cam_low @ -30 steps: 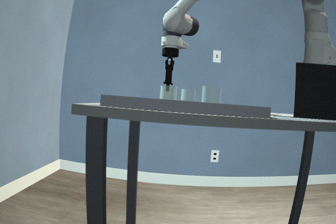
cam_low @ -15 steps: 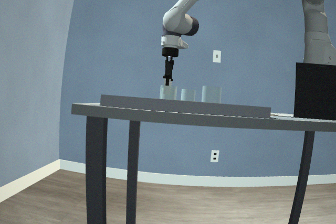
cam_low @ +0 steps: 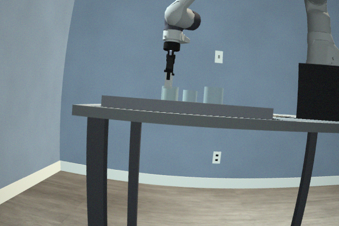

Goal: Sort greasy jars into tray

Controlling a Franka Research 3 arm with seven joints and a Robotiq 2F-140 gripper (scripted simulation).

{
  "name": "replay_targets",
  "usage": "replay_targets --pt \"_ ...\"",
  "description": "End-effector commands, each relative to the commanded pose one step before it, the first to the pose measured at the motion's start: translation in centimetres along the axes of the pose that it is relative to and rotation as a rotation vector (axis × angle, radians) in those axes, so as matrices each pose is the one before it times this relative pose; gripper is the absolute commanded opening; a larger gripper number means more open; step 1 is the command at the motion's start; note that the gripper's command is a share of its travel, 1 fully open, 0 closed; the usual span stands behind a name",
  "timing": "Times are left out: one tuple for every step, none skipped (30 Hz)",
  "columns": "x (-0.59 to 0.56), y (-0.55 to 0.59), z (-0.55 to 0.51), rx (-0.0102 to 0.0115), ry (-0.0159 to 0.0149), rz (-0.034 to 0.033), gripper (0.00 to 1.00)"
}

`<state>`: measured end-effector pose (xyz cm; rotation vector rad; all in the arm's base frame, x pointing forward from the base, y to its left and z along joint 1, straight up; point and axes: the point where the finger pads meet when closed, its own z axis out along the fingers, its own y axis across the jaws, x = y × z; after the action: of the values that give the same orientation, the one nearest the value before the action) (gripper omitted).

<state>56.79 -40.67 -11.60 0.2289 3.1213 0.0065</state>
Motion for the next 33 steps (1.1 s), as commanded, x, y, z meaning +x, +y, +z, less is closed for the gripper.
replay_targets --pt "0.256 0.104 -1.08 -0.0016 0.00821 -0.003 1.0" --pt "0.0 0.0 -0.389 0.0 0.0 0.0 1.0" --pt "0.0 0.0 -0.389 0.0 0.0 0.0 1.0" --pt "0.0 0.0 -0.389 0.0 0.0 0.0 1.0" --pt "0.0 0.0 -0.389 0.0 0.0 0.0 1.0" --pt "0.0 0.0 -0.389 0.0 0.0 0.0 1.0" --pt "0.0 0.0 -0.389 0.0 0.0 0.0 1.0" --pt "0.0 0.0 -0.389 0.0 0.0 0.0 1.0" --pt "0.0 0.0 -0.389 0.0 0.0 0.0 1.0" --pt "0.0 0.0 -0.389 0.0 0.0 0.0 1.0" --pt "0.0 0.0 -0.389 0.0 0.0 0.0 1.0" --pt "0.0 0.0 -0.389 0.0 0.0 0.0 1.0" --pt "0.0 0.0 0.0 0.0 0.0 0.0 1.0" --pt "0.0 0.0 0.0 0.0 0.0 0.0 1.0" --pt "0.0 0.0 -0.389 0.0 0.0 0.0 1.0" --pt "0.0 0.0 -0.389 0.0 0.0 0.0 1.0" --pt "0.0 0.0 -0.389 0.0 0.0 0.0 1.0" --pt "0.0 0.0 -0.389 0.0 0.0 0.0 1.0" --pt "0.0 0.0 -0.389 0.0 0.0 0.0 1.0" --pt "0.0 0.0 -0.389 0.0 0.0 0.0 1.0" --pt "0.0 0.0 -0.389 0.0 0.0 0.0 1.0" --pt "0.0 0.0 -0.389 0.0 0.0 0.0 1.0" --pt "0.0 0.0 0.0 0.0 0.0 0.0 1.0" --pt "0.0 0.0 0.0 0.0 0.0 0.0 1.0" --pt "0.0 0.0 0.0 0.0 0.0 0.0 1.0" --pt "0.0 0.0 0.0 0.0 0.0 0.0 1.0" --pt "0.0 0.0 0.0 0.0 0.0 0.0 1.0" --pt "0.0 0.0 0.0 0.0 0.0 0.0 1.0" --pt "0.0 0.0 0.0 0.0 0.0 0.0 1.0" --pt "0.0 0.0 0.0 0.0 0.0 0.0 1.0" --pt "0.0 0.0 0.0 0.0 0.0 0.0 1.0" --pt "0.0 0.0 0.0 0.0 0.0 0.0 1.0" --pt "0.0 0.0 0.0 0.0 0.0 0.0 1.0"
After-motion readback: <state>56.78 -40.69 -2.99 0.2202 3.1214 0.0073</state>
